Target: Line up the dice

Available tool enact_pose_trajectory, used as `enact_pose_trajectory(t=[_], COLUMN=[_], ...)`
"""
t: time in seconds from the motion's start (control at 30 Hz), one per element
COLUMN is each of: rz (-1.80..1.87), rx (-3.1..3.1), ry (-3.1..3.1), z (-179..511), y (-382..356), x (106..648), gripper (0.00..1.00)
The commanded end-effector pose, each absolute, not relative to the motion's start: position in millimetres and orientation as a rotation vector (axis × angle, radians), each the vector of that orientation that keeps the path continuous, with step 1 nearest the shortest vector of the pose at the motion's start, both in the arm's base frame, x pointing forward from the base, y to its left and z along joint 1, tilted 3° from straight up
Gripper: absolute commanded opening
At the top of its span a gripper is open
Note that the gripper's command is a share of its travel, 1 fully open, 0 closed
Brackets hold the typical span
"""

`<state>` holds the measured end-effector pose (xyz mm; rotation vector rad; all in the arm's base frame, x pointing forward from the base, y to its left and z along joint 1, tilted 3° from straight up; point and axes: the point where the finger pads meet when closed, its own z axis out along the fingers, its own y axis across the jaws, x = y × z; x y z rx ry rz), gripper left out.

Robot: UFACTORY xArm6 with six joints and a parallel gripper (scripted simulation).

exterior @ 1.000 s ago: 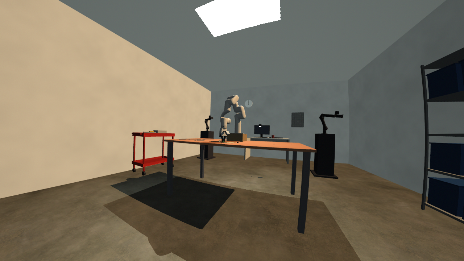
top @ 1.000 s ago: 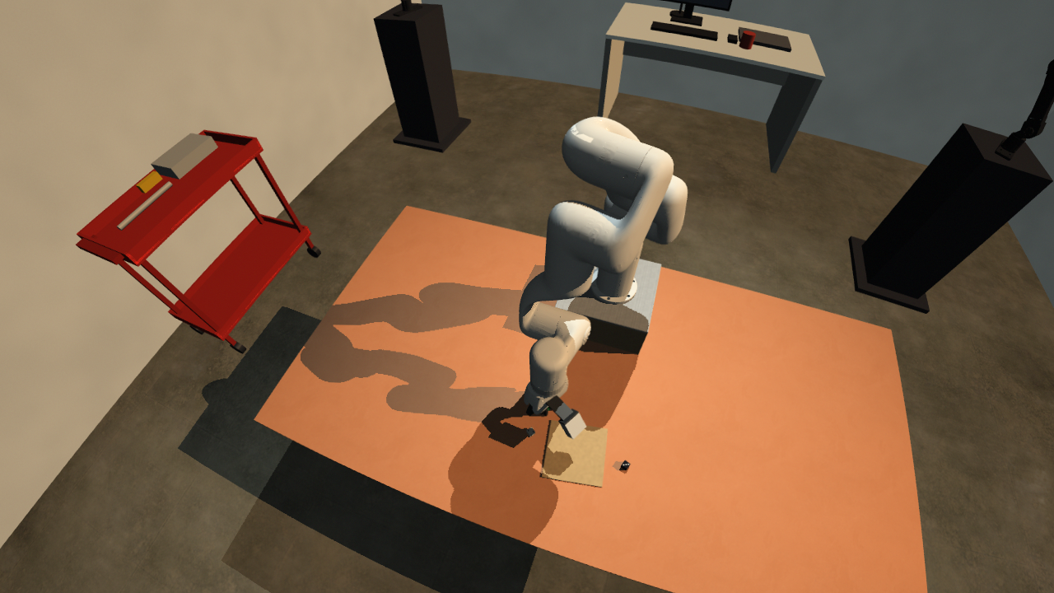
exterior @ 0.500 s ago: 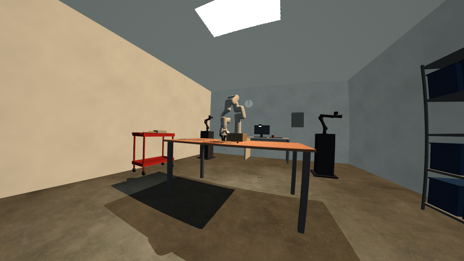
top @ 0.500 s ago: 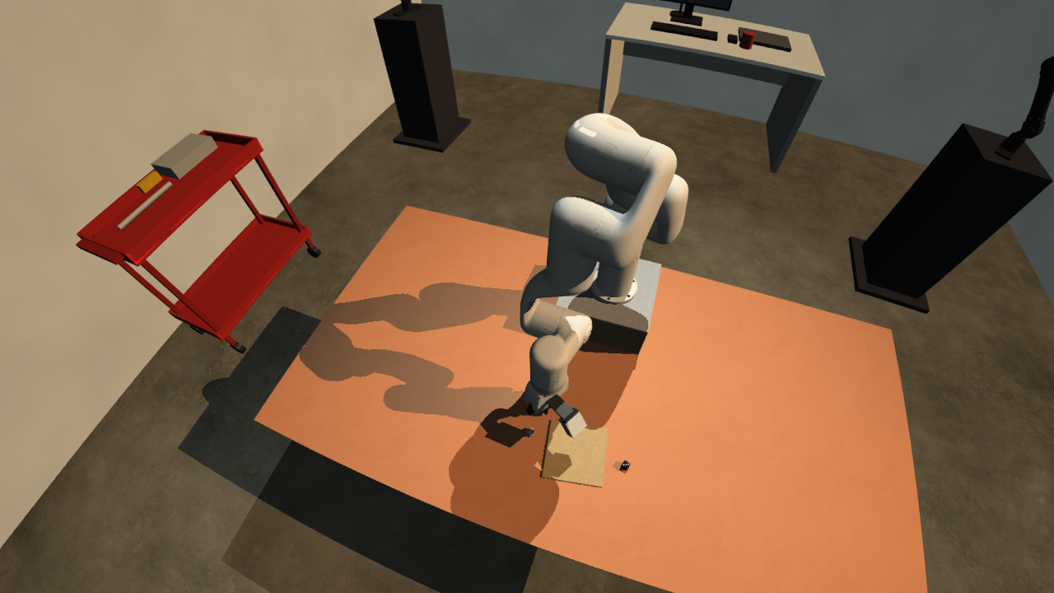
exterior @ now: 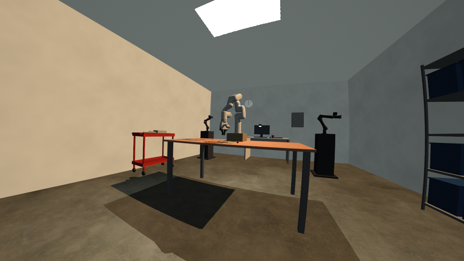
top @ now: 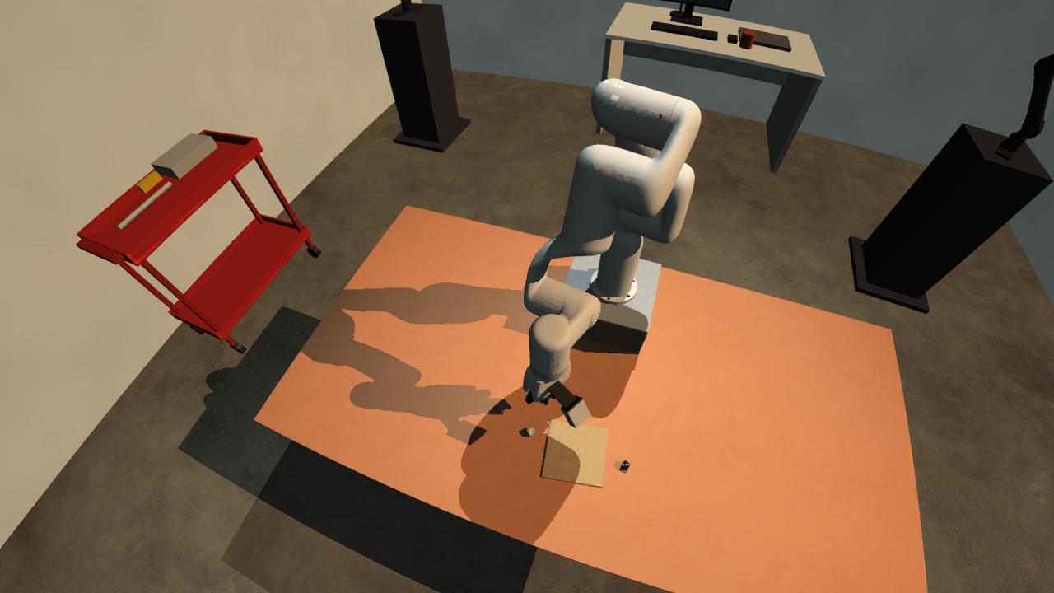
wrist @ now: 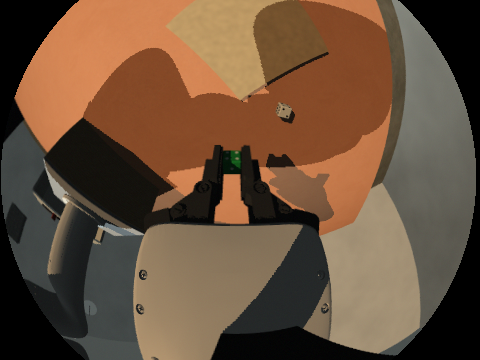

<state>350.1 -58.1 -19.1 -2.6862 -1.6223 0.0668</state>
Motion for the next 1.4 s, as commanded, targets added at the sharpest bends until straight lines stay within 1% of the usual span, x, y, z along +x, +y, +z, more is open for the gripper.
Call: enact_pose_trajectory(t=[0.0, 0.27, 0.37, 0.47, 0.87, 1.37], rz=[0.069, 0.069, 0.068, 0.068, 0.063, 0.063], rx=[-2.682, -2.676, -2.521, -2.507, -2.096, -2.083], ry=[-1.620, -1.629, -1.854, -1.873, -2.313, -2.324], z=[-1.7, -1.6, -1.1, -1.0, -0.1, -0.2], y=[-58.7, -57.6, -29.6, -27.1, 40.3, 42.3], x=[349.5, 350.0, 361.8, 362.7, 379.7, 380.0], gripper=[0.11, 0.11, 0.11, 0.11, 0.11, 0.11])
